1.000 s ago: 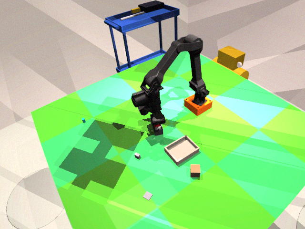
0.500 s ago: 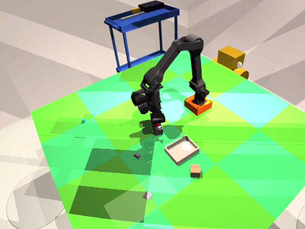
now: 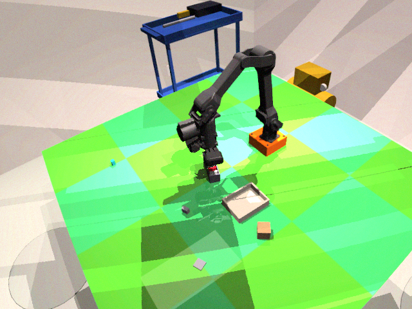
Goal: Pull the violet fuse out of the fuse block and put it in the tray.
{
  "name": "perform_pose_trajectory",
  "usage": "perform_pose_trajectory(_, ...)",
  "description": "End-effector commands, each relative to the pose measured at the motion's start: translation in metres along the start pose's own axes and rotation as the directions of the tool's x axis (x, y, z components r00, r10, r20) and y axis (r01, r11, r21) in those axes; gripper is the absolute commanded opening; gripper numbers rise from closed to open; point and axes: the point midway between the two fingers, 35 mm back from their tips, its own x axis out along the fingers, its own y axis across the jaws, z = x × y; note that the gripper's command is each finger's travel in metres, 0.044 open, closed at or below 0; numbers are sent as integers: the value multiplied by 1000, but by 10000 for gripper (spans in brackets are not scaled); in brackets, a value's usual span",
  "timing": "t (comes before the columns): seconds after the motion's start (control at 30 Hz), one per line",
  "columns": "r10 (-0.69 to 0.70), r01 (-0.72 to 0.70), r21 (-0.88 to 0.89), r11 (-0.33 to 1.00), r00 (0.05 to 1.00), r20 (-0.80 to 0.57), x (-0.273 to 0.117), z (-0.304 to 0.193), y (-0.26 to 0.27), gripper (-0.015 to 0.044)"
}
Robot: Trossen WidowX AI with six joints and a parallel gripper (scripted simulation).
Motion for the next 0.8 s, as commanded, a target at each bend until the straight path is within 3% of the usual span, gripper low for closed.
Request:
perform_pose_trajectory(0.0,-1,1,-1,1000,1000,1,-2,0,0,0)
perform_pose_trajectory(0.77,-2,2,-2,1000,1000,0,-14,0,0,0)
